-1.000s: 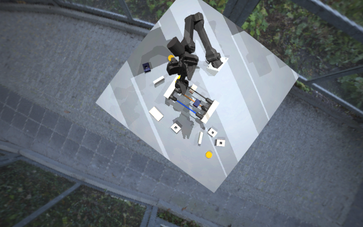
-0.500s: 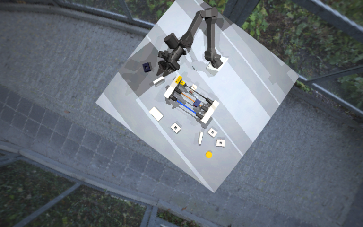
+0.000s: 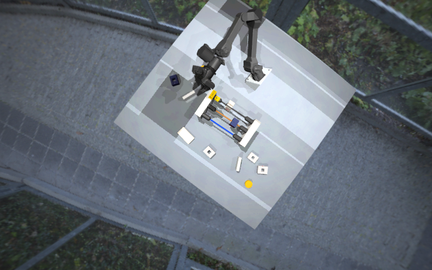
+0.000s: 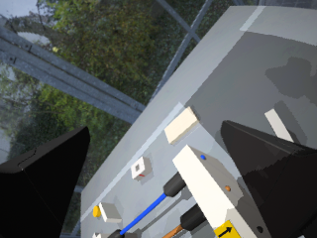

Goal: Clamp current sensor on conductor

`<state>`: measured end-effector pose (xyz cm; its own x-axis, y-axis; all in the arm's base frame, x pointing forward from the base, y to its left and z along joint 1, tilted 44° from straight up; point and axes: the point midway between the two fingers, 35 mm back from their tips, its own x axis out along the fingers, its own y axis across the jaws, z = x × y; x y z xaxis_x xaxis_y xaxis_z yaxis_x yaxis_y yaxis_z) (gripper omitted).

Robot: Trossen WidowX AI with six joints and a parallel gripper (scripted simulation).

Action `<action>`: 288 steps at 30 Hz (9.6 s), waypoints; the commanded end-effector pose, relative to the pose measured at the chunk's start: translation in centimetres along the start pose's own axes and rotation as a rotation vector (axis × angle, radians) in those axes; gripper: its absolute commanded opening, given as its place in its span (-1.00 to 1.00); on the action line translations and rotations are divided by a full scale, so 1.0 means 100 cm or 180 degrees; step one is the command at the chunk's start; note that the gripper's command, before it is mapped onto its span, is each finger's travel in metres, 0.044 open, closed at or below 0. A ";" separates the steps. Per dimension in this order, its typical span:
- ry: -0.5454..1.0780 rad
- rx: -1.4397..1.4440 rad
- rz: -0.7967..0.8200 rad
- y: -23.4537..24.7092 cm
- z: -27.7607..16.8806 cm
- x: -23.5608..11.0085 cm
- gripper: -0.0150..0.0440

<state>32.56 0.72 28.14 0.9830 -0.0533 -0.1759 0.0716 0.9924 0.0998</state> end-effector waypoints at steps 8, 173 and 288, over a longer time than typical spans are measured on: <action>0.2037 -0.0445 -0.1690 -0.001 -0.121 -0.036 1.00; 0.3142 -0.2709 -0.1274 -0.008 -0.252 -0.116 0.62; 0.4831 -0.6612 0.1955 0.053 -0.208 -0.093 -0.49</action>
<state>20.36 7.73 8.85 0.1161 -0.6791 -0.7248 -0.9804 -0.1953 0.0260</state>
